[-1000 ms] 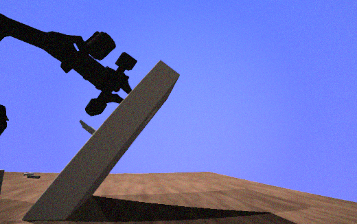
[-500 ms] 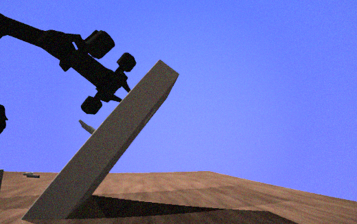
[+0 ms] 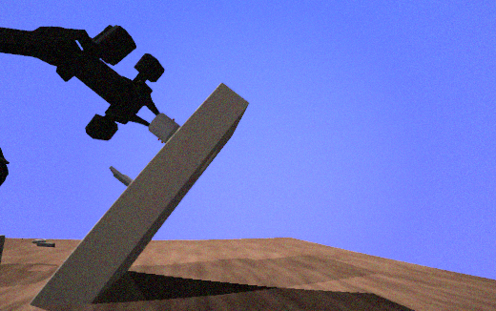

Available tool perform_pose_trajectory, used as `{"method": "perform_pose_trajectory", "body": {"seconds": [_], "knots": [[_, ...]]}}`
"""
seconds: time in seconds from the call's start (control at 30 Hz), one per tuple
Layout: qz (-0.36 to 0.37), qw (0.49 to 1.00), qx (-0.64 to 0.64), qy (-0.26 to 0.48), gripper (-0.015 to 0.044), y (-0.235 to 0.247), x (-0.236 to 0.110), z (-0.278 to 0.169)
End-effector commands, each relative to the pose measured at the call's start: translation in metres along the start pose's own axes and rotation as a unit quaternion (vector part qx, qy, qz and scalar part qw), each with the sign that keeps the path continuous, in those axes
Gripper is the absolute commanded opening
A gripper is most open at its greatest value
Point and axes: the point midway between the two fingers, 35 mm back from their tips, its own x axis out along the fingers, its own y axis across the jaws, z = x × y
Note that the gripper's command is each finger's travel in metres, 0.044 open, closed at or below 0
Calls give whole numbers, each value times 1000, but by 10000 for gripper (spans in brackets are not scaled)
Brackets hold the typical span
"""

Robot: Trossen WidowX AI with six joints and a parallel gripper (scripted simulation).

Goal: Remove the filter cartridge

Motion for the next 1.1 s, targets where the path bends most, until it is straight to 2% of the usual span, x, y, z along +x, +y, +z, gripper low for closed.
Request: {"method": "perform_pose_trajectory", "body": {"seconds": [0.0,0.87,1.0,1.07], "knots": [[-6,1000,4,1,0,-3,-6,0],[-4,1000,4,1,0,72,4,-22],[3,1000,2,1,95,68,4,-20],[3,1000,2,1,95,68,4,-20]]}}
